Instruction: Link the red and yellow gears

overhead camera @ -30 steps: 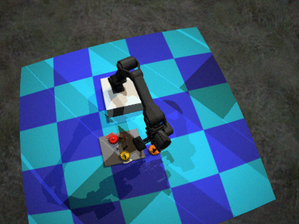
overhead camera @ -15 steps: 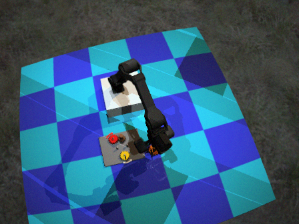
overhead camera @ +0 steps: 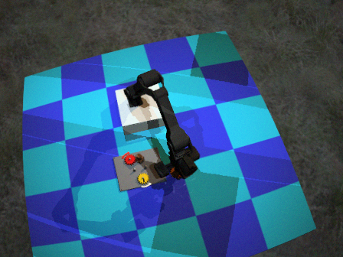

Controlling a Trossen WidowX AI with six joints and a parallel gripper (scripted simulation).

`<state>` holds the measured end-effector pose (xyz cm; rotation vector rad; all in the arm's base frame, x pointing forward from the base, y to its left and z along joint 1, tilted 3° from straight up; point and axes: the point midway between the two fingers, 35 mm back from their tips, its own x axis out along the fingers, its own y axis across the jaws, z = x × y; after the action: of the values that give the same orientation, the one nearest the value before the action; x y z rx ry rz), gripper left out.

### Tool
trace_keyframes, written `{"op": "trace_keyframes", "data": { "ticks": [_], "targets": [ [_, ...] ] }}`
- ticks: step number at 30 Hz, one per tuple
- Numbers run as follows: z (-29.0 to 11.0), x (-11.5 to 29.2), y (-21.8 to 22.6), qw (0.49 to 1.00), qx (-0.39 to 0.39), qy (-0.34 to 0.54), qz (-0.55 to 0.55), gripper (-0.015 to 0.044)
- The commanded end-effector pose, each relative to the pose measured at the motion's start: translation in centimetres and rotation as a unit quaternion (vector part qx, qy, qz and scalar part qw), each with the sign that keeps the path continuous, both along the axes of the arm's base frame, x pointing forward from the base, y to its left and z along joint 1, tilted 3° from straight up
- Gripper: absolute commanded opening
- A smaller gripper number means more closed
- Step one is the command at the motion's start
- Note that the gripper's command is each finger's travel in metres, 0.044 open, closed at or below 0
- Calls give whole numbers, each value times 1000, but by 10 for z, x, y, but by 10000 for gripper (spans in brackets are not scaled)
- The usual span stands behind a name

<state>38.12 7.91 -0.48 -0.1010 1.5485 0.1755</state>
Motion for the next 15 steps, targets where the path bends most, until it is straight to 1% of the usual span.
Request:
{"op": "trace_keyframes", "data": {
  "ticks": [1,15],
  "targets": [
    [-3,0,1,1000,1,0,-2,440],
    [-3,0,1,1000,1,0,-2,72]
  ]
}}
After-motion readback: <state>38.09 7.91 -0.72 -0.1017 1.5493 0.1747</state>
